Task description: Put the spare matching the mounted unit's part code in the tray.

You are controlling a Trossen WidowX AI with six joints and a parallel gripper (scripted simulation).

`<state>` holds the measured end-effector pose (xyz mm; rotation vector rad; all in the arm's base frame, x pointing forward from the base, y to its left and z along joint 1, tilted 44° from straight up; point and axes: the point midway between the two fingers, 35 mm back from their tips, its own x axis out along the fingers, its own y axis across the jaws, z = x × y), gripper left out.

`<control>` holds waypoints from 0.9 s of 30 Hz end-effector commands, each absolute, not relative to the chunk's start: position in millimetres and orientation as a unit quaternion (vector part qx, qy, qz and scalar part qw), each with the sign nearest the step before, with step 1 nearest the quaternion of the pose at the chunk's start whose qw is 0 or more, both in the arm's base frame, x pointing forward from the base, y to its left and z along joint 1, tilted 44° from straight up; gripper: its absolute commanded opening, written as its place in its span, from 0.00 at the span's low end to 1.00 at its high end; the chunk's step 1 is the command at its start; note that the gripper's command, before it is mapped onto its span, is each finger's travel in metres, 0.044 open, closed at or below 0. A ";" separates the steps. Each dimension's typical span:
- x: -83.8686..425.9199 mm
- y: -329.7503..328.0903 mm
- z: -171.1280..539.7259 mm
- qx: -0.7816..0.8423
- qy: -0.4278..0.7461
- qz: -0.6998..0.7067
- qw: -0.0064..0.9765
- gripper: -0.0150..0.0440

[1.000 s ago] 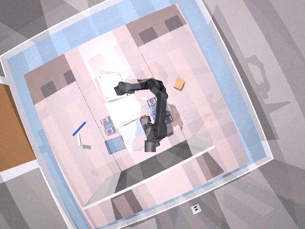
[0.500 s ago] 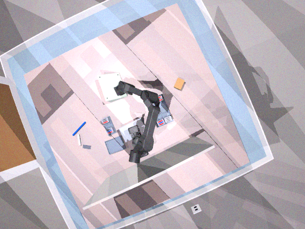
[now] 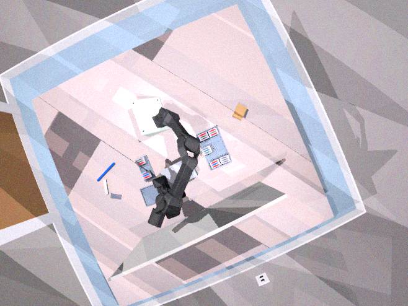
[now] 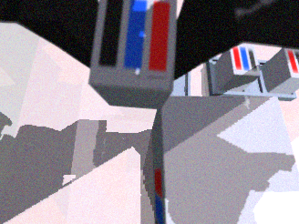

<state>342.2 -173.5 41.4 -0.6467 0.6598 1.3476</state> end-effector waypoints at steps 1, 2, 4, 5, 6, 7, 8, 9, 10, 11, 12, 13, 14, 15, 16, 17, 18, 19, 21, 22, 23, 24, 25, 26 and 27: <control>339.0 -191.2 25.9 -0.293 0.292 0.601 0.684 0.25; 337.8 -194.9 21.1 -0.292 0.291 0.602 0.684 0.25; 335.2 -202.1 11.4 -0.291 0.289 0.603 0.684 0.25; 333.7 -205.6 6.5 -0.291 0.288 0.604 0.684 0.25; 332.2 -209.0 1.6 -0.290 0.286 0.605 0.684 0.25; 330.5 -212.4 -3.3 -0.290 0.285 0.605 0.684 0.25; 328.8 -215.7 -8.3 -0.289 0.284 0.606 0.684 0.25; 327.0 -218.9 -13.2 -0.289 0.283 0.607 0.684 0.25; 325.1 -222.1 -18.3 -0.288 0.282 0.608 0.684 0.25; 323.2 -225.2 -23.3 -0.288 0.280 0.608 0.684 0.25; 321.1 -228.2 -28.3 -0.287 0.279 0.609 0.685 0.25; 319.4 -230.7 -32.5 -0.287 0.278 0.610 0.685 0.25; 318.3 -232.1 -35.0 -0.287 0.277 0.610 0.685 0.25; 318.0 -232.6 -35.8 -0.287 0.277 0.610 0.685 0.25; 318.0 -232.6 -35.8 -0.287 0.277 0.610 0.685 0.25; 317.8 -232.7 -35.9 -0.287 0.277 0.610 0.685 0.25; 317.9 -232.6 -35.9 -0.287 0.277 0.610 0.685 0.25; 317.9 -232.4 -36.2 -0.287 0.277 0.610 0.685 0.25; 318.3 -231.6 -37.3 -0.287 0.277 0.610 0.685 0.25; 318.4 -231.1 -37.9 -0.287 0.277 0.610 0.685 0.25; 318.6 -230.7 -38.5 -0.287 0.277 0.610 0.685 0.25; 318.8 -230.2 -39.0 -0.287 0.277 0.610 0.685 0.25; 319.0 -229.8 -39.6 -0.287 0.277 0.610 0.685 0.25; 319.1 -229.3 -40.2 -0.287 0.277 0.610 0.685 0.25; 319.3 -228.9 -40.8 -0.287 0.277 0.610 0.685 0.25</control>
